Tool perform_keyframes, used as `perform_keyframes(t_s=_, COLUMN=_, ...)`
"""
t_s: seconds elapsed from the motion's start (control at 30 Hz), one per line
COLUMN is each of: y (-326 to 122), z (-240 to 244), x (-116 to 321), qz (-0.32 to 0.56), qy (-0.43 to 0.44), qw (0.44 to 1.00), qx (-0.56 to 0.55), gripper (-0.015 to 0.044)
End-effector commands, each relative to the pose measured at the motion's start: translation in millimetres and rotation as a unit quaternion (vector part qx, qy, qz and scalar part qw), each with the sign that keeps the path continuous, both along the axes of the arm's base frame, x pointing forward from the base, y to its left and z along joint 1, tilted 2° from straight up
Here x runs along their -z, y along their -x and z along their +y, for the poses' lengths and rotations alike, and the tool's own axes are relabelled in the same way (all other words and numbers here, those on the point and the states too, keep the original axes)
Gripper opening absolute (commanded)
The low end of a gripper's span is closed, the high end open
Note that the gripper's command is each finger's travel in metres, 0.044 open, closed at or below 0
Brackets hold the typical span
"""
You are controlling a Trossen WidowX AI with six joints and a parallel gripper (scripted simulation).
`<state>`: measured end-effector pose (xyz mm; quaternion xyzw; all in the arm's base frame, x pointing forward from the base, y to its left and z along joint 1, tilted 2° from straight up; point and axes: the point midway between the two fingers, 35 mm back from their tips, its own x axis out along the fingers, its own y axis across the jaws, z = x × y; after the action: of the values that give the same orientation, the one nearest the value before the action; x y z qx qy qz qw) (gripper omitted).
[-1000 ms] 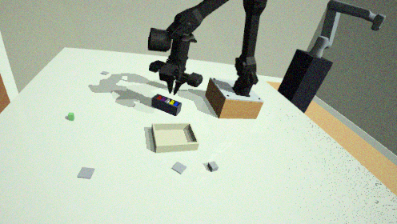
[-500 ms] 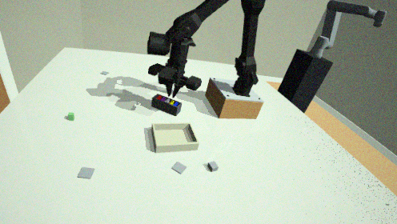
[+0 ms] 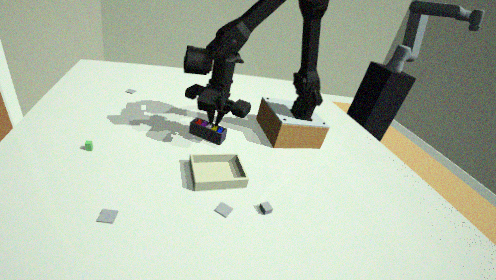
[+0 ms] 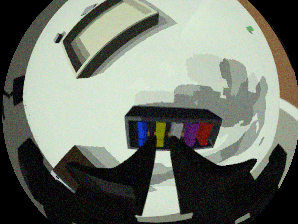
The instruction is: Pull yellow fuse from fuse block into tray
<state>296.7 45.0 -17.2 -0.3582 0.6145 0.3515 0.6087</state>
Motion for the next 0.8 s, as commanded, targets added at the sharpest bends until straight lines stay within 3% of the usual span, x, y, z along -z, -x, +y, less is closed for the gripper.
perform_keyframes(t_s=0.0, y=2.3, z=0.5, x=3.1, qz=0.003, qy=-0.002, qw=1.0, qx=-0.001, gripper=0.0067)
perform_keyframes(t_s=0.77, y=2.5, z=0.4, x=13.2, qz=0.004, qy=-0.002, qw=1.0, qx=-0.001, gripper=0.0067)
